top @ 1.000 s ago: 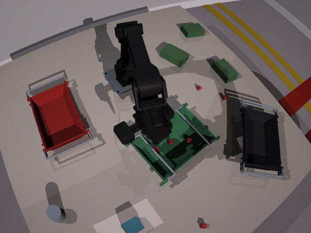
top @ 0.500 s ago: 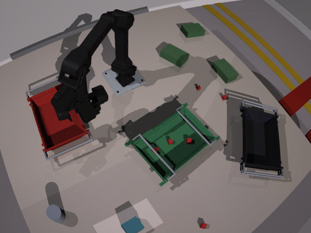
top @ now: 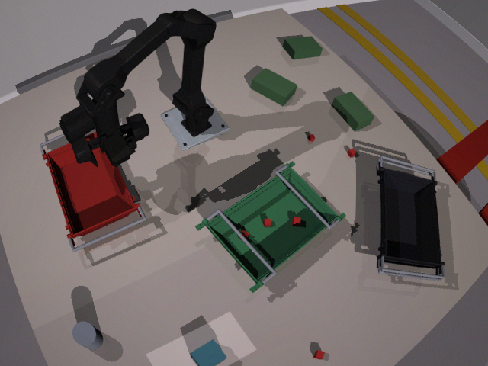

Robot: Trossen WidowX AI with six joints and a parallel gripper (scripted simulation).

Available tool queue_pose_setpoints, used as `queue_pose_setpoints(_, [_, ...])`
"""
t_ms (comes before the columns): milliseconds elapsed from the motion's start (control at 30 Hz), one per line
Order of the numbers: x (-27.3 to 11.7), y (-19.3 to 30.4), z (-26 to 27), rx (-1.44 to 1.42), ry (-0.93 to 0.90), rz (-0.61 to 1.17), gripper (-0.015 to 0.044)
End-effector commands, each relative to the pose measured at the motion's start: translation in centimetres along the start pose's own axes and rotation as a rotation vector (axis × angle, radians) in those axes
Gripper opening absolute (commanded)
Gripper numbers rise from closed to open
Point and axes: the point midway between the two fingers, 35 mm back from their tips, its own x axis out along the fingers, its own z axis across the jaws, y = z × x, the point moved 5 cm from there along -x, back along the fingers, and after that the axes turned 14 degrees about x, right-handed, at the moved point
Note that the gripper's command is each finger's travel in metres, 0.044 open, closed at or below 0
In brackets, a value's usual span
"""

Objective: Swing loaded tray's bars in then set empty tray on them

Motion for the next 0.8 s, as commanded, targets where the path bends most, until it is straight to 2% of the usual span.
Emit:
queue_pose_setpoints(0, [1.3, 0.1, 0.1, -0.004, -0.011, 0.001, 0.044])
queue_pose_setpoints(567, [7.8, 0.1, 0.4, -0.004, -0.012, 0.002, 0.044])
queue_pose_setpoints(767, [8.0, 0.1, 0.4, -0.004, -0.012, 0.002, 0.044])
